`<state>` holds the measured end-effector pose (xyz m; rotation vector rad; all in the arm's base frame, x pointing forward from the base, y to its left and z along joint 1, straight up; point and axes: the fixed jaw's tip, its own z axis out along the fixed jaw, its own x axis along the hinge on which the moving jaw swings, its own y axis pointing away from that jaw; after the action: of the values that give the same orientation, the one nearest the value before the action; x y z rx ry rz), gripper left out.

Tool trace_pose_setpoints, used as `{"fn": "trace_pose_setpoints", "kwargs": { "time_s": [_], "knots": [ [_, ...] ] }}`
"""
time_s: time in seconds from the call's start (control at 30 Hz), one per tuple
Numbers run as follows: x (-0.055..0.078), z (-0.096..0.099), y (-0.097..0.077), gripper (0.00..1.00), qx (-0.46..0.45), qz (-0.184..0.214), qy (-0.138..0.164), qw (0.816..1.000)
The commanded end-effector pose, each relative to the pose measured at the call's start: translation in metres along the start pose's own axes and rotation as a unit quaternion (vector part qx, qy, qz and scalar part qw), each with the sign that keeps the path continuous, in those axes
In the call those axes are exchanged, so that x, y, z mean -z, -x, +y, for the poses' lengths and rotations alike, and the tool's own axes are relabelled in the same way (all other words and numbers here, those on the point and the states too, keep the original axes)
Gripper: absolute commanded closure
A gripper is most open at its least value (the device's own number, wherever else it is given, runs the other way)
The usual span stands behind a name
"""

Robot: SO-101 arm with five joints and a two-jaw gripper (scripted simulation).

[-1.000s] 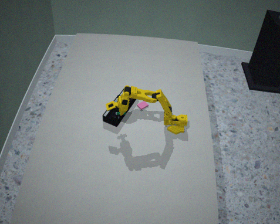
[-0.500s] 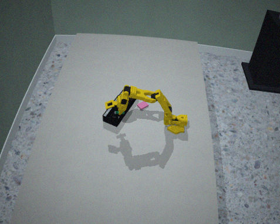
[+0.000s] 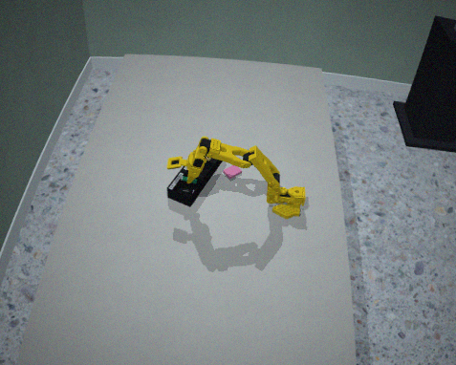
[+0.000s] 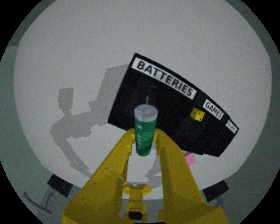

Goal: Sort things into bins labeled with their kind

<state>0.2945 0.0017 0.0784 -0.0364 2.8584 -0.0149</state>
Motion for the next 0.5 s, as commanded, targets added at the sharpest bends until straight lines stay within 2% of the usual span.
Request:
{"fn": "trace_pose_setpoints", "kwargs": {
  "time_s": [0.0, 0.47],
  "knots": [
    [0.0101, -0.0047, 0.0123, 1.00, -0.020, -0.035, -0.003, 0.999],
    [0.0098, -0.0055, 0.0132, 1.00, -0.025, -0.037, -0.003, 0.999]
  ]
}}
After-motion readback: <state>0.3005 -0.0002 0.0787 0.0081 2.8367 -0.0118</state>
